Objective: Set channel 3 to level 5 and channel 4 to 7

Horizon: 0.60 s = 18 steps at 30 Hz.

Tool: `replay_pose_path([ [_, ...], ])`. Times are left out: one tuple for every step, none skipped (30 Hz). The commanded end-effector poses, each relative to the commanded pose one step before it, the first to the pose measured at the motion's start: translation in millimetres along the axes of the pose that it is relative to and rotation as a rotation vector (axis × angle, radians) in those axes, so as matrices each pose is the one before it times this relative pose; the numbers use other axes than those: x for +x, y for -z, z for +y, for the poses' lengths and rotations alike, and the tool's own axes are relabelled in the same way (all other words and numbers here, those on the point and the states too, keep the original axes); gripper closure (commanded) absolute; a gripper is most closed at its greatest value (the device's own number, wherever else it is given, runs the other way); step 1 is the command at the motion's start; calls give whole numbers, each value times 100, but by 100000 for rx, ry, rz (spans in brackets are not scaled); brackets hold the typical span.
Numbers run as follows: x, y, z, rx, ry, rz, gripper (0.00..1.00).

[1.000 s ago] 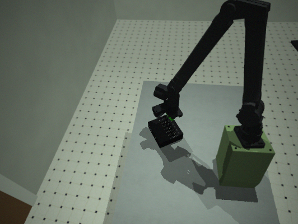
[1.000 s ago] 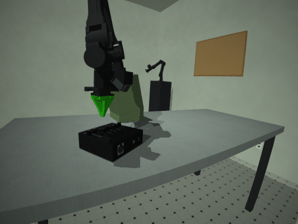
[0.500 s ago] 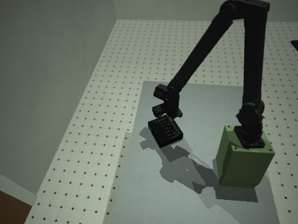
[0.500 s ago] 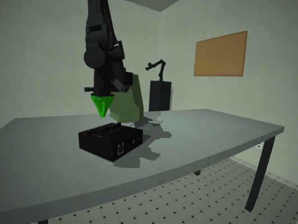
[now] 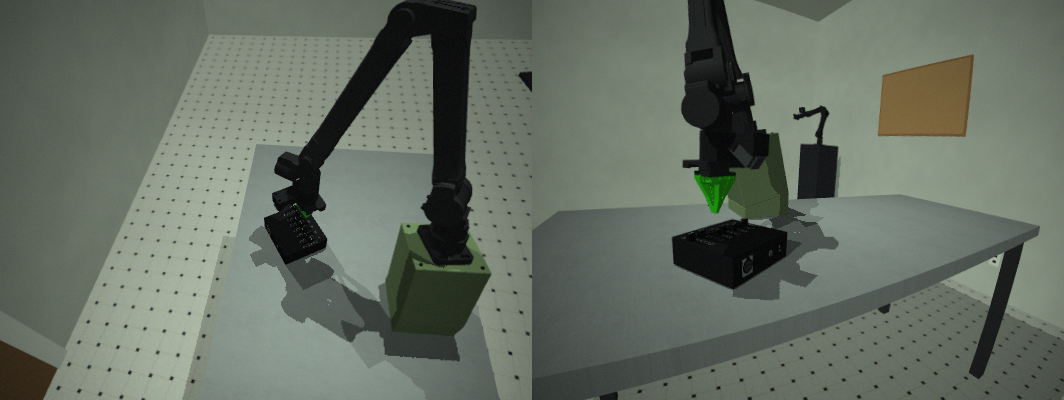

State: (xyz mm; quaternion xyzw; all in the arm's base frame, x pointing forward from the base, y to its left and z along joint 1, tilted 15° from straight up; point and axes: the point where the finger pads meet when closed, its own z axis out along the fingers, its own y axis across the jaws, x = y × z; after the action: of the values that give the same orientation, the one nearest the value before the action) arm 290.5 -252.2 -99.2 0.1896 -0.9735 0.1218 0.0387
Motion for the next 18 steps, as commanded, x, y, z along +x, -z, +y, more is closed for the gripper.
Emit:
replay_pose_path([
  [-266, -341, -1205, 1542, -451, -1201, 100],
  [-25, -66, -44, 70, -26, -48, 100],
  [-23, -67, -43, 70, -19, -42, 100],
  [-24, -67, -41, 69, -13, -44, 100],
  [-62, -58, -22, 79, 89, -69, 100],
  [-49, -60, -27, 72, 57, -61, 100],
  [-23, -65, -47, 73, -27, -45, 100],
  [9, -70, -62, 66, -115, -20, 100],
  [12, -70, -62, 66, -122, -15, 100],
  [-23, -60, -44, 73, -27, -39, 100],
  [16, -74, 30, -45, -1, 25, 100],
  [0, 0, 0, 0, 0, 0, 100],
  [0, 0, 0, 0, 0, 0, 100],
  [-41, 529, 140, 422, 259, -362, 100],
  [40, -391, 123, -292, 95, 192, 100],
  [118, -381, 208, -740, 106, 485, 100],
  [31, -58, -70, 61, -158, 6, 100],
  [35, -51, -11, -122, -47, 84, 100],
])
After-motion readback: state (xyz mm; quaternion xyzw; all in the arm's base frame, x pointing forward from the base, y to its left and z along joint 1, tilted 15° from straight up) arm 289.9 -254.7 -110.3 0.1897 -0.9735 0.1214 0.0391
